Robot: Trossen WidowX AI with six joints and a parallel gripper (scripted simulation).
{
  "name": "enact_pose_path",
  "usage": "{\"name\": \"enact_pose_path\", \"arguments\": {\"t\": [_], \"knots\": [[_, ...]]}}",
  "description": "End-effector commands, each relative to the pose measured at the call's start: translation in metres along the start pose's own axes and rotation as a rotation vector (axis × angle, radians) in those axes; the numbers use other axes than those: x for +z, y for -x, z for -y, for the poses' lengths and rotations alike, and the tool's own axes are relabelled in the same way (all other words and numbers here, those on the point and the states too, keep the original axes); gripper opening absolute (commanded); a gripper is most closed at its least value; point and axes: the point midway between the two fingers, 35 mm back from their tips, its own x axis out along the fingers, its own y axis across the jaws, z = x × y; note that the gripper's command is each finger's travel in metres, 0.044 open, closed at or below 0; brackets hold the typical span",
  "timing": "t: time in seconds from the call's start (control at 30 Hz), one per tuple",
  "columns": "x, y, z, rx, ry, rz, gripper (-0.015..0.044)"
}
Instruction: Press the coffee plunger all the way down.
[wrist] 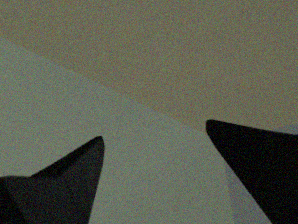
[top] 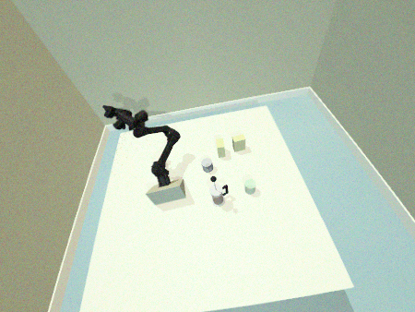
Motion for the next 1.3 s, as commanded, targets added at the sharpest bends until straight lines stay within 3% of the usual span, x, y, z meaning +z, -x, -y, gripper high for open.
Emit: {"name": "enact_pose_path", "arguments": {"t": [0.0, 0.33, 0.73, 1.0, 1.27], "knots": [[0.000, 0.000, 0.003, -0.010, 0.009, 0.000, 0.0426], [0.006, 0.013, 0.084, -0.311, 0.228, -0.031, 0.0440], [0.005, 0.063, 0.173, -0.663, 0.445, -0.163, 0.0440], [-0.001, 0.137, 0.246, -0.984, 0.620, -0.383, 0.0440], [-0.006, 0.206, 0.281, -1.193, 0.739, -0.613, 0.0440]]}}
